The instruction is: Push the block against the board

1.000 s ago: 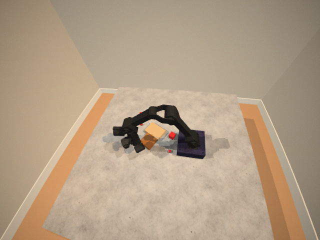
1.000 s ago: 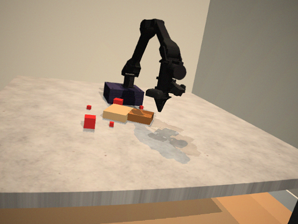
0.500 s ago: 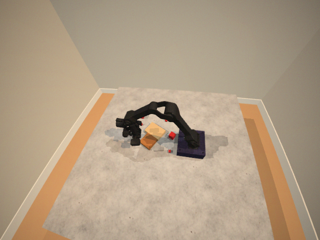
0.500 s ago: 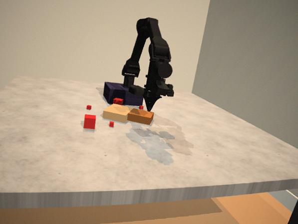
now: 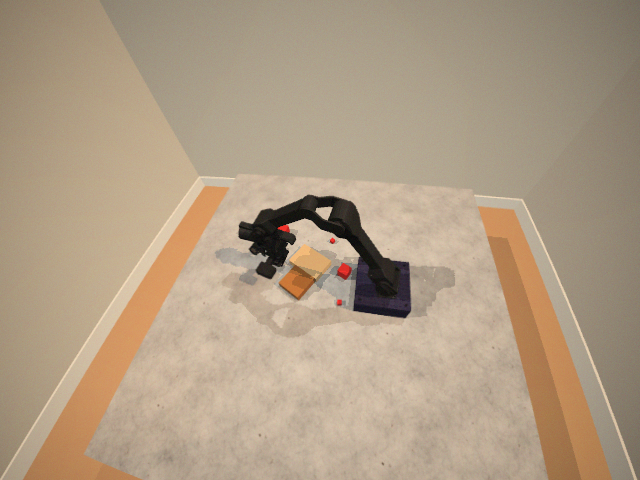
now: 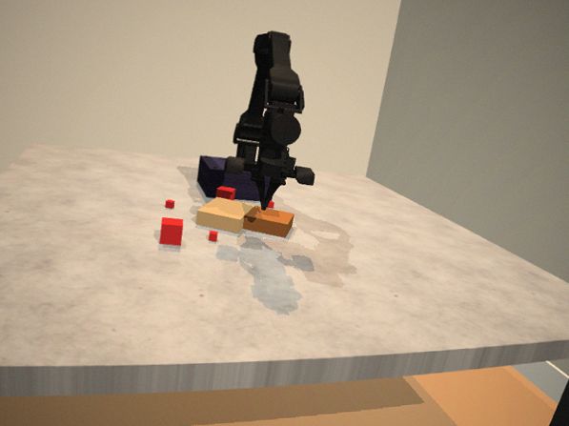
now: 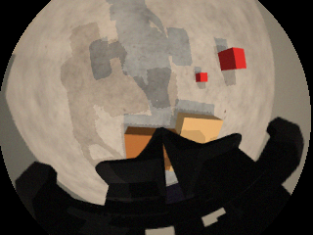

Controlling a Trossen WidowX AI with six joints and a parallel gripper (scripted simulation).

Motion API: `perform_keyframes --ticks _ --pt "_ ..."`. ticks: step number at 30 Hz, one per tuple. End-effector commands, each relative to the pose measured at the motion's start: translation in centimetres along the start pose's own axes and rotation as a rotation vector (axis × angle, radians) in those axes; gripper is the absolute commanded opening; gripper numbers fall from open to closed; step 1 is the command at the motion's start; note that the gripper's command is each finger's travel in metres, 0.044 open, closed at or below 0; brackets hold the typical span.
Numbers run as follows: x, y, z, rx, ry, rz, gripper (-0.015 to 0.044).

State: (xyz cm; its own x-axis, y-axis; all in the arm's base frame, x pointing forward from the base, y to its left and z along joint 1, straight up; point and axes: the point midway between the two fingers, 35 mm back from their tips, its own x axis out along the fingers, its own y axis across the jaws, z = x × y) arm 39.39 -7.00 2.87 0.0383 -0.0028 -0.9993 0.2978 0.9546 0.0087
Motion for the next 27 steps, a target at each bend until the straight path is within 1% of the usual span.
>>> perform_keyframes --ticks 1,3,5,7,27 --pt "0.0 -0.2 0.0 0.030 0.002 -0.004 0.0000" --pt "1.2 -0.2 0.1 0.030 0.002 -0.004 0.0000" --pt "4.3 -0.2 0.1 0.030 0.002 -0.004 0.0000" --pt "5.5 -0.2 0.0 0.030 0.002 -0.004 0.0000" --pt "5.5 -0.1 -1.7 0.030 0.003 -0.004 0.0000"
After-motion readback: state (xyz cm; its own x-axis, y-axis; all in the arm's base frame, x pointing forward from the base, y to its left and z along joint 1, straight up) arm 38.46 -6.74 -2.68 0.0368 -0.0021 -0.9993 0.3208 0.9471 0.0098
